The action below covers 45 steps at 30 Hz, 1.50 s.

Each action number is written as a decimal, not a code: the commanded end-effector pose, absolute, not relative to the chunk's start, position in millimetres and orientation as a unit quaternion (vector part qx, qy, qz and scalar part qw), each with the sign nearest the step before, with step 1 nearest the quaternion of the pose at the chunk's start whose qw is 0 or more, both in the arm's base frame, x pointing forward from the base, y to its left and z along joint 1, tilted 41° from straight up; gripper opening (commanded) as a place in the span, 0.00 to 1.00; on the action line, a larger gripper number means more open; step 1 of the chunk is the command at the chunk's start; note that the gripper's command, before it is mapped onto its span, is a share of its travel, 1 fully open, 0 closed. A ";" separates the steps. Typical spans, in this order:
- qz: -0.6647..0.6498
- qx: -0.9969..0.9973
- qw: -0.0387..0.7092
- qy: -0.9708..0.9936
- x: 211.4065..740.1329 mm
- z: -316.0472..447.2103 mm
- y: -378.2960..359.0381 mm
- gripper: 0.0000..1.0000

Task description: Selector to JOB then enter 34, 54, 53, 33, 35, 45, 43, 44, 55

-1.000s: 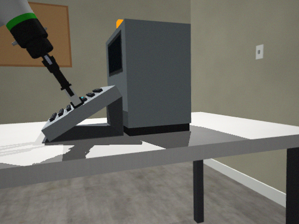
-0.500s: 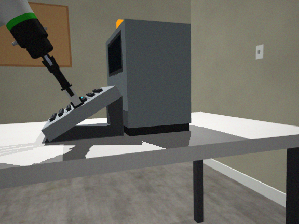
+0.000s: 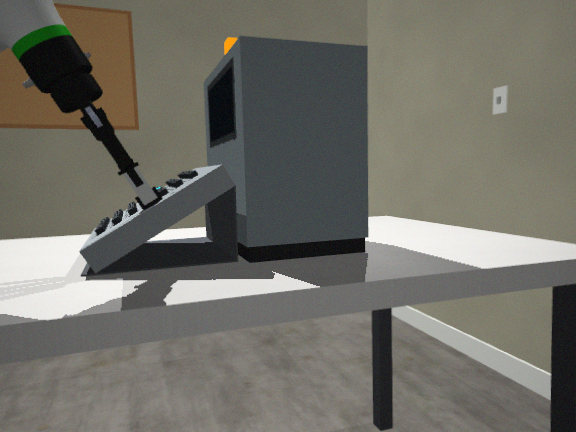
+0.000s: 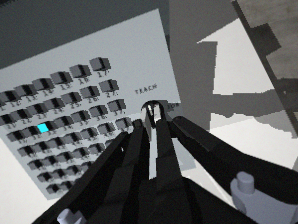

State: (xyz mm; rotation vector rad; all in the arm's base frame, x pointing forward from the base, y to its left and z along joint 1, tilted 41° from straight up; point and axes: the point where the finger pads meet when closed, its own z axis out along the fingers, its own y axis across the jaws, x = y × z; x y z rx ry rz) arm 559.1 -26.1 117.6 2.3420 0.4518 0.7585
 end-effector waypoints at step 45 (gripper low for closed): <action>0.324 0.903 0.277 0.063 559.3 117.7 -25.9 0.00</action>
